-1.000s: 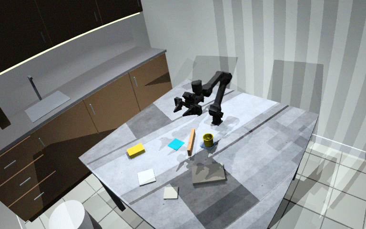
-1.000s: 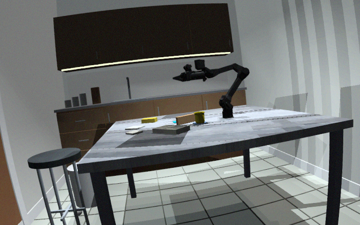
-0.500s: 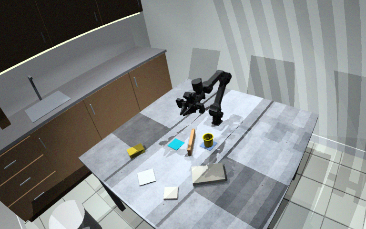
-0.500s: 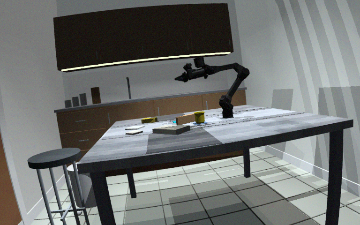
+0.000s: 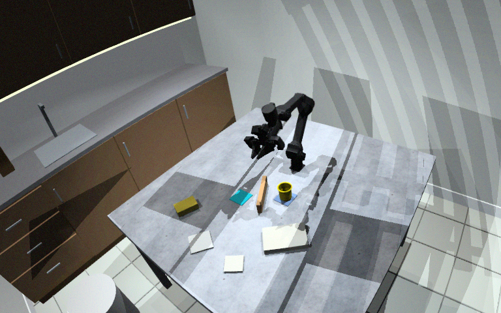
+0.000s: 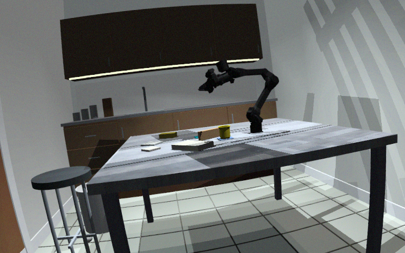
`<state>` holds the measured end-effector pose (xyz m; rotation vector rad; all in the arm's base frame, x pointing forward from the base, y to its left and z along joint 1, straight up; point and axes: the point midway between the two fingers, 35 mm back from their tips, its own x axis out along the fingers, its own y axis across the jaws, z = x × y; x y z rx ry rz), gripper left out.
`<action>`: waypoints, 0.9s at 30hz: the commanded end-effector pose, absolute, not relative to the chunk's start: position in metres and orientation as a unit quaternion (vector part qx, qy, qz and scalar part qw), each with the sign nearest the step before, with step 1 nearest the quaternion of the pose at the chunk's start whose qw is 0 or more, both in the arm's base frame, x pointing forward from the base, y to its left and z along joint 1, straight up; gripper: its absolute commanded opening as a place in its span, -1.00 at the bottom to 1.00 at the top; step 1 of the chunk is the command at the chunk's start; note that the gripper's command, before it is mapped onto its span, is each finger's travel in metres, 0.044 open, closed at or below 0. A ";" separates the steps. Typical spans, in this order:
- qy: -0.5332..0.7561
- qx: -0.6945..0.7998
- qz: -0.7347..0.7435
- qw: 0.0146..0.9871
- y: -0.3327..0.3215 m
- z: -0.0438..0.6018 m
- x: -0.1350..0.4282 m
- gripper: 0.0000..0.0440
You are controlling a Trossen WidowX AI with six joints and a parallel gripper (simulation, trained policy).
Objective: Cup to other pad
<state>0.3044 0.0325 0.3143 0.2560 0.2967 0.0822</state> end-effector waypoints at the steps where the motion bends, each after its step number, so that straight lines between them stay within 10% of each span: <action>1: 0.174 0.158 0.046 0.971 0.040 0.316 0.303 -0.38; 27: 0.351 0.329 -0.001 0.877 0.074 0.305 0.286 -0.32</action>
